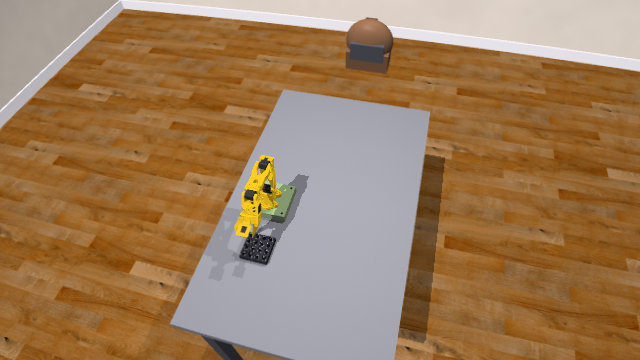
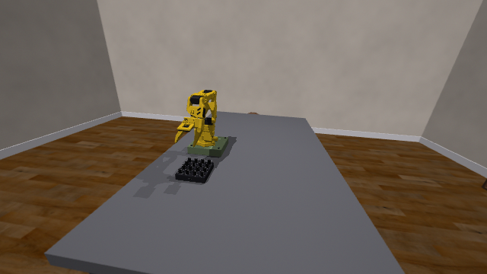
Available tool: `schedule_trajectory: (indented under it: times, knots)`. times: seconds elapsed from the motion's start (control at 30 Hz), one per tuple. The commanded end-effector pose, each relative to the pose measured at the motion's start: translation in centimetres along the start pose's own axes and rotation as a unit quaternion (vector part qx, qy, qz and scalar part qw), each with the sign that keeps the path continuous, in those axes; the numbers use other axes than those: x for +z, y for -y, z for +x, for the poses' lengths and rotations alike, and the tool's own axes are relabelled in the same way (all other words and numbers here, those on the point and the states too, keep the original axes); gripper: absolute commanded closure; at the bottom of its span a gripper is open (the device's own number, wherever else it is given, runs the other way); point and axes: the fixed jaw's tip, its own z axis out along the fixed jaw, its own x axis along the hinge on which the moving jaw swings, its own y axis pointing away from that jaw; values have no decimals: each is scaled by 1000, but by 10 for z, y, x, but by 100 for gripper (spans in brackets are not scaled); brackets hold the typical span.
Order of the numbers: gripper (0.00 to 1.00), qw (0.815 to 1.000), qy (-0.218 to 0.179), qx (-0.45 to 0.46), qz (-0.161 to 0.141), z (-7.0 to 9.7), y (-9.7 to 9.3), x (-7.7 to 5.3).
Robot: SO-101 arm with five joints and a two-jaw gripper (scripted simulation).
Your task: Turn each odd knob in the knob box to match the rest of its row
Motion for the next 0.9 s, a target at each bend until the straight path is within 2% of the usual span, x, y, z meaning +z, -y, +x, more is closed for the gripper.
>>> schedule_trajectory:
  times: [0.0,0.23,0.37,0.63,0.7,0.87]
  knots:
    - [60,1000,6,0,-2,-3,-2,0]
    - [60,1000,0,0,0,0,0,0]
    - [60,1000,-17,0,-1,5,0,3]
    - [60,994,-107,0,-4,30,-1,16]
    - [60,994,-107,0,-4,30,-1,16]
    - [60,986,-169,0,-6,49,-2,22]
